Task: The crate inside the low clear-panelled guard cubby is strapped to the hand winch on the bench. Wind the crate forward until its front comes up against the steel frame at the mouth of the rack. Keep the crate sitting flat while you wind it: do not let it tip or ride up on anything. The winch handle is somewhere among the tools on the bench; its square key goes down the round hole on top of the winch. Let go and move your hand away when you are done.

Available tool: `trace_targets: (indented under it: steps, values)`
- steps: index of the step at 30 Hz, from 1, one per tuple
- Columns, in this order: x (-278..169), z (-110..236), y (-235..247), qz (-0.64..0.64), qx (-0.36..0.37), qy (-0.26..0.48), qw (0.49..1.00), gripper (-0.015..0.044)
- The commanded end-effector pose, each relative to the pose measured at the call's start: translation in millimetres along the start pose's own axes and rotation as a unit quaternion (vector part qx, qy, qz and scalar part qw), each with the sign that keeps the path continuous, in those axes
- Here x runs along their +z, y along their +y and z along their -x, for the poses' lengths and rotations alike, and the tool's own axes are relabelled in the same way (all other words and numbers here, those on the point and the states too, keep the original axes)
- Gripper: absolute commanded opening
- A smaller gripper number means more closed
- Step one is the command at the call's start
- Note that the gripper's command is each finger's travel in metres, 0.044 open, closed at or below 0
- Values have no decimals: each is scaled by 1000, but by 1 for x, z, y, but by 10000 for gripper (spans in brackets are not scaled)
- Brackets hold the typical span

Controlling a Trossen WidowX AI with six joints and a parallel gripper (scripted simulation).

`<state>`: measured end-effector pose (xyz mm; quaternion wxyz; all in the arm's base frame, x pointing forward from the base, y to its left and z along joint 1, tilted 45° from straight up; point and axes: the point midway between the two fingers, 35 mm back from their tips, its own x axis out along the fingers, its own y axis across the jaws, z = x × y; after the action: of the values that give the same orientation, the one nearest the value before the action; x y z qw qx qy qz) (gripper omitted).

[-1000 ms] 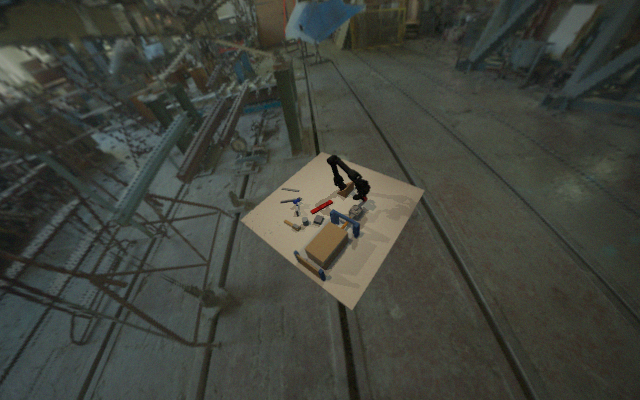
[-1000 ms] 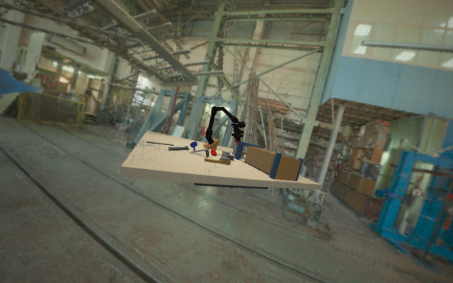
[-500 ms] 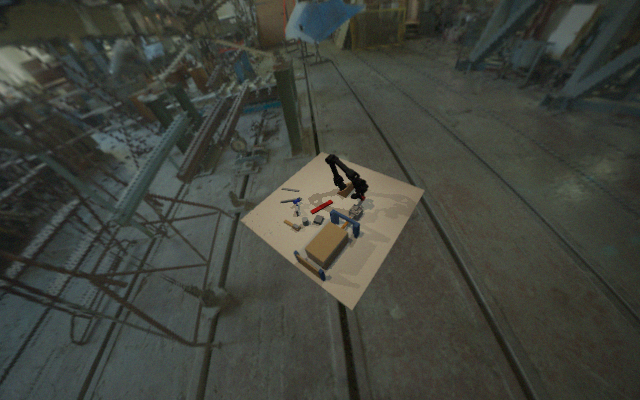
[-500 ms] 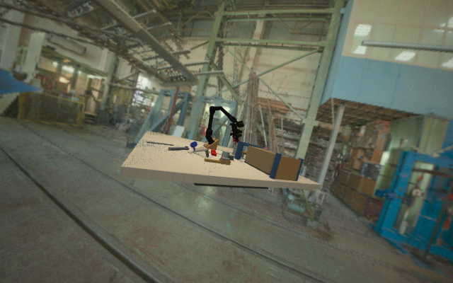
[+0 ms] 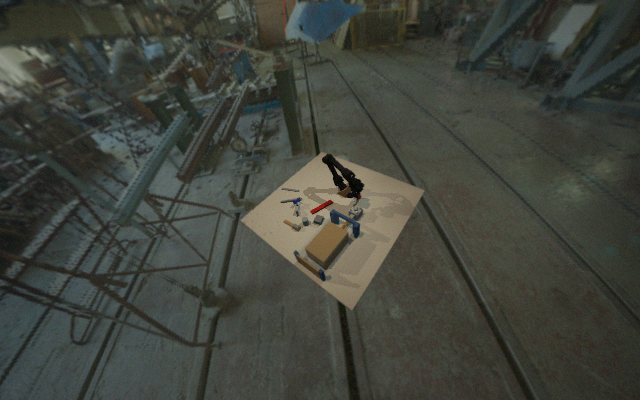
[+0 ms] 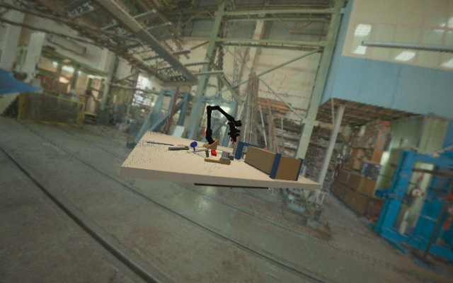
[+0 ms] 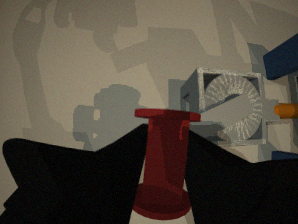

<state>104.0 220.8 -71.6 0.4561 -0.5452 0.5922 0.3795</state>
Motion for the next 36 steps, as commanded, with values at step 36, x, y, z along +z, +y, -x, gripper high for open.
trace_targets:
  steps: [36]
  values:
    - [-39,14,-42,-1,-8,14,1000,0]
